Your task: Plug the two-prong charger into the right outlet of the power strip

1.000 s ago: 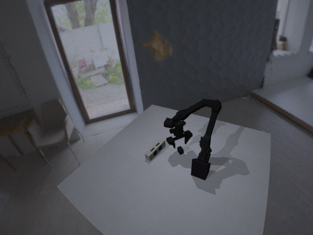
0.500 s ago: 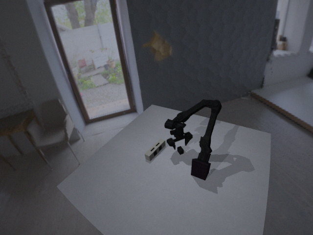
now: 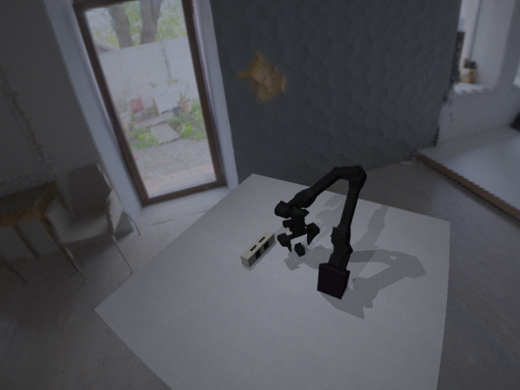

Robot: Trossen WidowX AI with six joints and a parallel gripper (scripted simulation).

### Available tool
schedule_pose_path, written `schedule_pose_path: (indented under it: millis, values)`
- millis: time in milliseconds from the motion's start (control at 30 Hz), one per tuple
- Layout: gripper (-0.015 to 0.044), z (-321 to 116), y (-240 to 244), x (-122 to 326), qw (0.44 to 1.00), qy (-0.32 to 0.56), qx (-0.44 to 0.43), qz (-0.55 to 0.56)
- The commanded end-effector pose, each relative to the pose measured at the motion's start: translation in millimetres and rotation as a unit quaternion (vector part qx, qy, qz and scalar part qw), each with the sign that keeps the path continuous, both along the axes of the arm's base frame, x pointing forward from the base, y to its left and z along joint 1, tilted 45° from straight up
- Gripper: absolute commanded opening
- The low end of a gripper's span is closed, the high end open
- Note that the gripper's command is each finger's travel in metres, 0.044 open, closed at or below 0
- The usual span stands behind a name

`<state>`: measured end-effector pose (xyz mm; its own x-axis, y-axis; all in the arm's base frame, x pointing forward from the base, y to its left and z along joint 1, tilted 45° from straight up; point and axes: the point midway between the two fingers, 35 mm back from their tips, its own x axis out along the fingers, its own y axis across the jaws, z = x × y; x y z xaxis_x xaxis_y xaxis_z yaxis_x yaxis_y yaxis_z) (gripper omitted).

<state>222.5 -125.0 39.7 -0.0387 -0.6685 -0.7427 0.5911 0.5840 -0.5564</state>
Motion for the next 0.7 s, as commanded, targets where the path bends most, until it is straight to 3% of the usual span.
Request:
schedule_pose_path:
  millis: [0, 400, 667]
  values:
    - [0.044, -6, -6, -2, 1.0, 0.005, -0.001, 0.0]
    - [0.044, -16, -16, -3, 1.0, 0.005, -0.002, 0.0]
    - [0.023, -13, -14, -2, 1.0, 0.001, -0.002, -0.001]
